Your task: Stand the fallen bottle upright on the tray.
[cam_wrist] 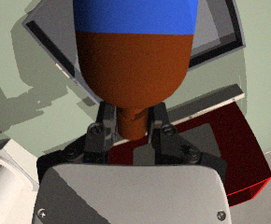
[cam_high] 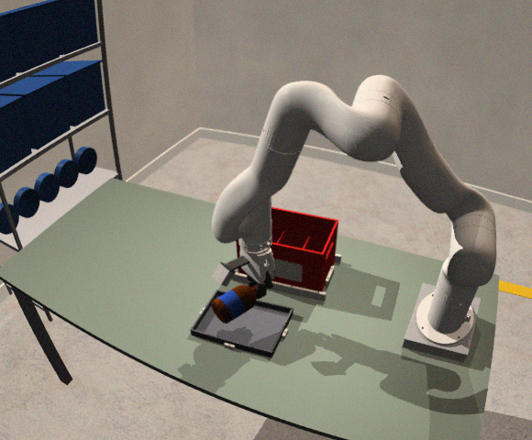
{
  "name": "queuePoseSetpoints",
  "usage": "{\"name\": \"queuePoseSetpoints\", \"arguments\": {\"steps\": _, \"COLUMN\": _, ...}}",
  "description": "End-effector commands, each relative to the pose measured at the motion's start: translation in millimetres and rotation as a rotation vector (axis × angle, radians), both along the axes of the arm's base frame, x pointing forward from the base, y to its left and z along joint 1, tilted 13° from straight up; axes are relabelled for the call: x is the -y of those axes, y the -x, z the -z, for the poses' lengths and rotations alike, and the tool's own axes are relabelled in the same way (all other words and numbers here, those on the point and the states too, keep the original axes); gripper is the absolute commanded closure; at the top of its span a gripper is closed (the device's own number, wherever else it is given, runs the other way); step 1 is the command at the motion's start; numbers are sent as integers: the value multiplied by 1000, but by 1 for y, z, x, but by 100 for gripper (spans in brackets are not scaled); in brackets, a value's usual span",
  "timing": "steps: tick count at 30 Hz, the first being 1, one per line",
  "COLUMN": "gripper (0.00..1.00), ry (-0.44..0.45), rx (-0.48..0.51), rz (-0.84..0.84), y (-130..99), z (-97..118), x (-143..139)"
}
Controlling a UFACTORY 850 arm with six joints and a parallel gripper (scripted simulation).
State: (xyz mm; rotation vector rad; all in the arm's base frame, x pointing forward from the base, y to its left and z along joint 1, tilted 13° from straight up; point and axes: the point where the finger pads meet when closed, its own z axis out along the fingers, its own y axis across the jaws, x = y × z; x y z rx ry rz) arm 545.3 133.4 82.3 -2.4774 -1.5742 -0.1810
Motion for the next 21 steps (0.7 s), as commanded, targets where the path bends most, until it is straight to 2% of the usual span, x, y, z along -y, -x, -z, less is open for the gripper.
{"name": "queuePoseSetpoints", "arguments": {"steps": 1, "gripper": 100, "ry": 0, "rx": 2, "rz": 0, "y": -1, "z": -9, "x": 2}}
{"name": "queuePoseSetpoints", "arguments": {"steps": 21, "gripper": 100, "ry": 0, "rx": 2, "rz": 0, "y": -1, "z": -43, "x": 10}}
